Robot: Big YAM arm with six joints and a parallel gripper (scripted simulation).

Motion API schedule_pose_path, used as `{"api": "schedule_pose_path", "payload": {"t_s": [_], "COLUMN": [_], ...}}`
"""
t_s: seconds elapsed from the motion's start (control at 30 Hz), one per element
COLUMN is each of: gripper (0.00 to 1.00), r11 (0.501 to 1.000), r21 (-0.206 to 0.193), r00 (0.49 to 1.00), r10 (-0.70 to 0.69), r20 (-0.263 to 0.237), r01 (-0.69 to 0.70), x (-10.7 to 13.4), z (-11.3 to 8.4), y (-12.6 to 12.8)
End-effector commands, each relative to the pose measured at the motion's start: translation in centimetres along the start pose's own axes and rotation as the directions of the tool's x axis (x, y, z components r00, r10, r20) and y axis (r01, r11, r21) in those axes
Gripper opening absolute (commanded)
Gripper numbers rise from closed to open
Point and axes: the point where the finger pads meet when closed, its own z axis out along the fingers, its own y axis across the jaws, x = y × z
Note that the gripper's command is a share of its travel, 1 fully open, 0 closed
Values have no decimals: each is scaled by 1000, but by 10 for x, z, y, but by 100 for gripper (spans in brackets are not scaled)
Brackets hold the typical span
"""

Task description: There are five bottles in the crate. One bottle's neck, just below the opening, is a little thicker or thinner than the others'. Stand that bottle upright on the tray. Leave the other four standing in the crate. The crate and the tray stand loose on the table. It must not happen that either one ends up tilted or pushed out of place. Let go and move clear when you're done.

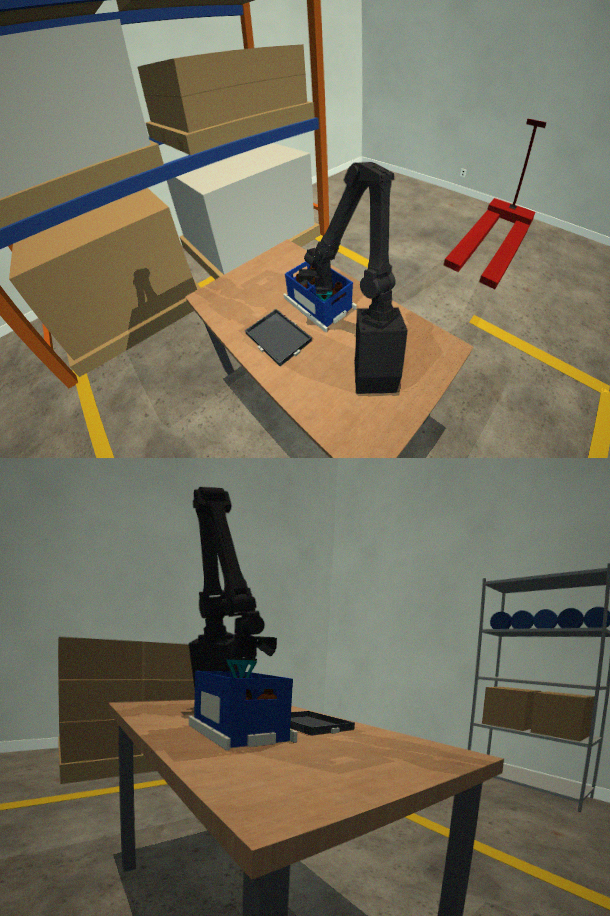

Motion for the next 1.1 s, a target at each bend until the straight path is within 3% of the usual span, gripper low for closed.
{"api": "schedule_pose_path", "payload": {"t_s": [0.0, 0.47, 1.07], "gripper": [61, 61, 61], "r11": [1000, 1000, 1000], "r21": [4, 1, 30], "r00": [1000, 1000, 1000], "r10": [1, -1, 6], "r20": [3, 2, 28], "r01": [-1, 1, -7], "x": [1, 0, -14], "z": [2, -6, -56], "y": [-4, -2, -14]}}
